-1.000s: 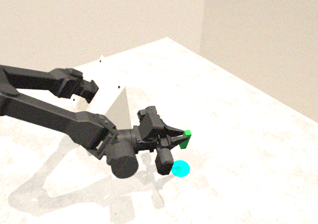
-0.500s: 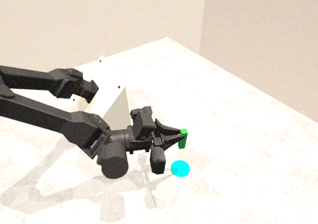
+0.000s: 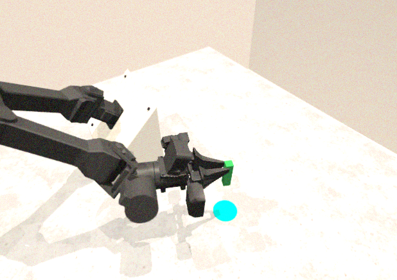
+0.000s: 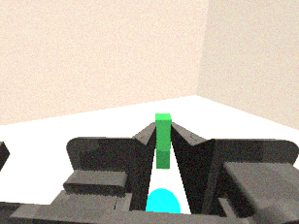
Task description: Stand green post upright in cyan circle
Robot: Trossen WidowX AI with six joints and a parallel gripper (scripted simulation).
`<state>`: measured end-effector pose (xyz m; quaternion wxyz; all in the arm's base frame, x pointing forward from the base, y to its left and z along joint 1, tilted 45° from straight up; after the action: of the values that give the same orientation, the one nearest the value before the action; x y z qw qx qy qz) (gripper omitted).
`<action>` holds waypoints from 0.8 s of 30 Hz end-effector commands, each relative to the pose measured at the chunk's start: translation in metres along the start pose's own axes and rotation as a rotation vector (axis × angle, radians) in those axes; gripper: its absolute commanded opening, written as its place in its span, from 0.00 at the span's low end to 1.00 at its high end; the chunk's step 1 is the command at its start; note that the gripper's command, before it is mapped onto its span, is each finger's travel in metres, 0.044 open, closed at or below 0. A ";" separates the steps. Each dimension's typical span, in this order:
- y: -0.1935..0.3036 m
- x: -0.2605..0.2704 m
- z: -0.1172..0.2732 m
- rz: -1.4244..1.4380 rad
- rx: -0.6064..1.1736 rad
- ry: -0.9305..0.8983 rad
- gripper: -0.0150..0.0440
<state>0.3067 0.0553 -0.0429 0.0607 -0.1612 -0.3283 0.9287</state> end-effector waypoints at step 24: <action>0.089 0.007 -0.008 0.008 -0.003 -0.002 0.29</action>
<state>0.3028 -0.0038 -0.1011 0.0623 -0.1595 -0.3256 0.9299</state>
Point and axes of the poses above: the point midway between the two fingers, 35 mm back from their tips, its own z axis back along the fingers, its own x axis across the jaws, y = z × x, the point moved 4 cm from there along z, back along the fingers, and after that the axes turned 4 degrees about z, right-handed, at the moved point
